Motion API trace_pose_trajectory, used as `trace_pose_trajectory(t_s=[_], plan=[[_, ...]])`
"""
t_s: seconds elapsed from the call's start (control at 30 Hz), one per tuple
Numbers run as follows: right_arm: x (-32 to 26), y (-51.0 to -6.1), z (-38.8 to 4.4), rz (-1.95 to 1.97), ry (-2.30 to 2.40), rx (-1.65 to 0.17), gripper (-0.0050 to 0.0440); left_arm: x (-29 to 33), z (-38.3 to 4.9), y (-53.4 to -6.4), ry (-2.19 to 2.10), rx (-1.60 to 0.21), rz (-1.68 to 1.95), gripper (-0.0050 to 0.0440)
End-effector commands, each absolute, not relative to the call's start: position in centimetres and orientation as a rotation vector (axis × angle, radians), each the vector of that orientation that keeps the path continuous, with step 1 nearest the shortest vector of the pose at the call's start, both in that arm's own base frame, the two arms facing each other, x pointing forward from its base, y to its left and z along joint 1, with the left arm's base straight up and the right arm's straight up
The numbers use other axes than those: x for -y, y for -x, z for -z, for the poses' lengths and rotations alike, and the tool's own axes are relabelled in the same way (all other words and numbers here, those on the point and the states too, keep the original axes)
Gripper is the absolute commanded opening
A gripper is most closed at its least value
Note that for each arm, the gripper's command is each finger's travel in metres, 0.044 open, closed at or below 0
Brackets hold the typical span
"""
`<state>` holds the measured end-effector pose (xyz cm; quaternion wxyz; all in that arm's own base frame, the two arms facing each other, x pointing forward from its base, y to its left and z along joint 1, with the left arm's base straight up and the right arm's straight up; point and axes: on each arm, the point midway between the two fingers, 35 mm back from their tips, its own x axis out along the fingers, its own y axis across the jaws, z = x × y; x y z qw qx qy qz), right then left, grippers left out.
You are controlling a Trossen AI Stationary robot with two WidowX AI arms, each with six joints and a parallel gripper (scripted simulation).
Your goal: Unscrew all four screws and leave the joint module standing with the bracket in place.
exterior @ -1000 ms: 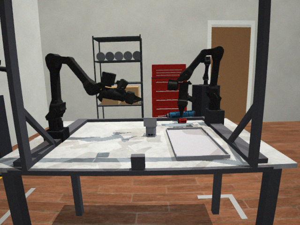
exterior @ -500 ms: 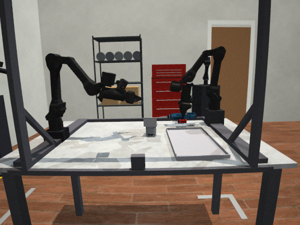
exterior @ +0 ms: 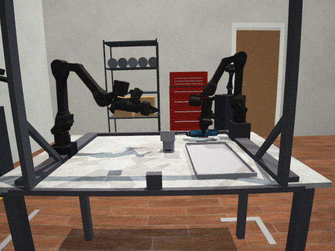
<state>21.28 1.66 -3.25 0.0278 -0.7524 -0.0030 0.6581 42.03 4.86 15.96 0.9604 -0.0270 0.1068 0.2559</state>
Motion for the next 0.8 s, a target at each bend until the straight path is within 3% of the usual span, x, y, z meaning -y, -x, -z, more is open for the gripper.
trace_pose_trajectory(t_s=[0.0,0.77], plan=[[-1.5,-22.2,4.1,-2.002,2.350,0.014,0.0160,-4.9,-17.2,-42.1,0.065,-0.185,-0.520,0.0400],[-1.5,-22.8,4.8,-1.946,2.392,0.010,0.0160,-4.9,-17.2,-42.1,0.065,-0.185,-0.520,0.0400]])
